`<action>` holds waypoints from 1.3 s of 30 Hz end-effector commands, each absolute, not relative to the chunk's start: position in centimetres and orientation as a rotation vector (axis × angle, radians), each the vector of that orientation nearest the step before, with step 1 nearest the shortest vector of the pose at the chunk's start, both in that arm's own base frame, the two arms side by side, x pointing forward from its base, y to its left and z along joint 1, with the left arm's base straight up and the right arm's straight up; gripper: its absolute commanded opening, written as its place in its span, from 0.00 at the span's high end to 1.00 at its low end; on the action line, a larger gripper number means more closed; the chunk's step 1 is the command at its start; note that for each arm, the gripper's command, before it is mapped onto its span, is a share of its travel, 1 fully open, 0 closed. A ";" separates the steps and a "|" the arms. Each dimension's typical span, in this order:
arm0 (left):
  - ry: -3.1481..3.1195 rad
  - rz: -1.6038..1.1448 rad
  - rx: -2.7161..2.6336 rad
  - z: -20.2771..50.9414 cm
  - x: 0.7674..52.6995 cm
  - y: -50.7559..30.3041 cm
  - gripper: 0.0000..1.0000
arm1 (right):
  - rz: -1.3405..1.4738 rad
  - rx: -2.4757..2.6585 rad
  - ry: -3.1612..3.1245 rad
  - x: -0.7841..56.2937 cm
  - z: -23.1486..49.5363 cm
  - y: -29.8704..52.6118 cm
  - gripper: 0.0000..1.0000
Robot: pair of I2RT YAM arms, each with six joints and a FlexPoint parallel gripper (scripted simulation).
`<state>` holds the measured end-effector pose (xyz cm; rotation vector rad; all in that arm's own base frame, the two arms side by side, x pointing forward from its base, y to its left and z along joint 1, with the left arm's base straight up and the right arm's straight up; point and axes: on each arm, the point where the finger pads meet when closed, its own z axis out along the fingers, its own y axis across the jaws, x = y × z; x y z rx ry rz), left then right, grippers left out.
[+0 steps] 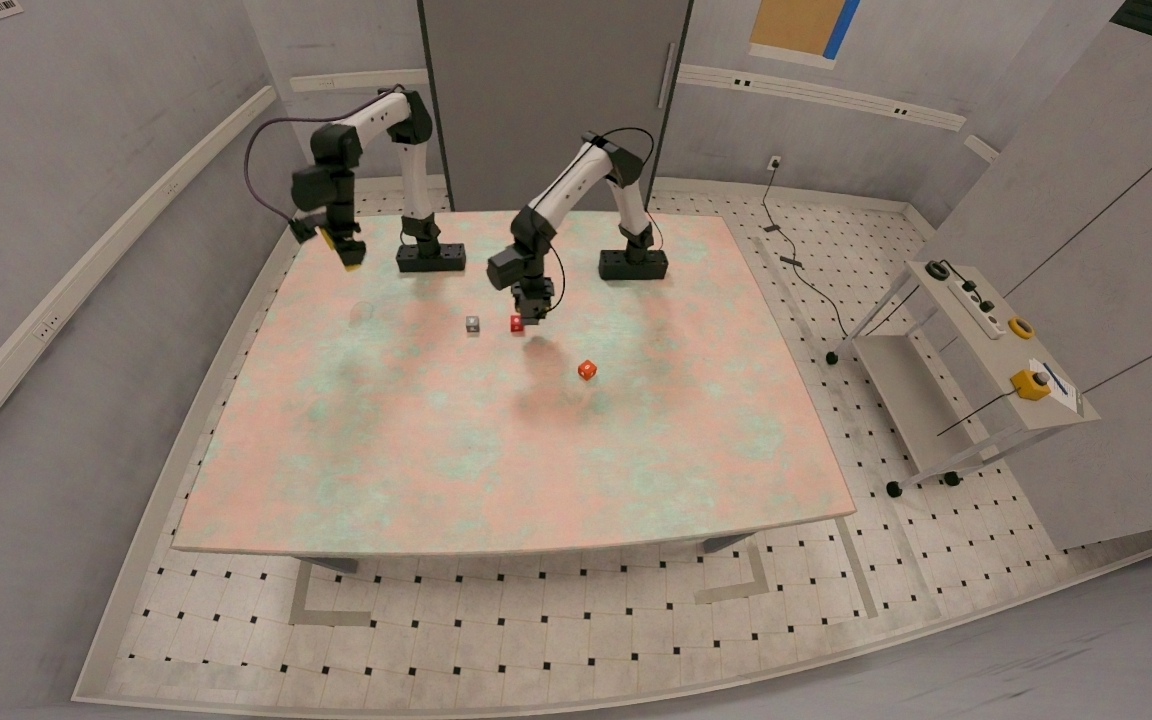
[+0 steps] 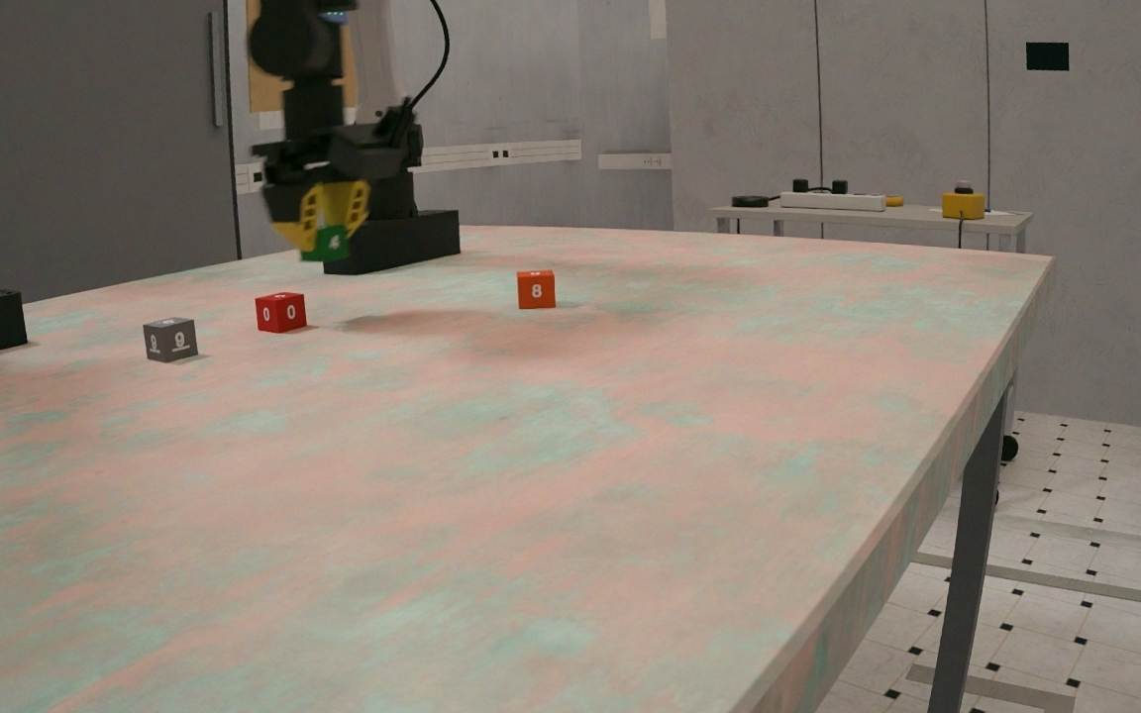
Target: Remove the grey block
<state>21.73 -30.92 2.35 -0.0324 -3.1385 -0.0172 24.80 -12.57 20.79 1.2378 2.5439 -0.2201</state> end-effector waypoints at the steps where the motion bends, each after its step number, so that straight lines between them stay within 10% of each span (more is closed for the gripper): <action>1: -3.154 0.005 0.016 2.0 21.8 -33.3 0.68 | -0.272 1.316 2.472 22.4 23.3 -14.3 0.00; 29: -3.136 -0.013 -0.013 -1.2 20.5 -34.9 0.68 | -0.306 1.454 2.341 20.2 24.7 -16.5 0.00; 30: -3.141 -0.002 -0.008 -0.9 20.6 -35.0 0.00 | -0.305 1.454 2.342 20.3 24.7 -16.5 0.00; 39: -3.164 0.054 -0.004 0.6 21.0 -35.4 0.00 | -0.293 1.453 2.351 20.5 24.5 -16.5 0.00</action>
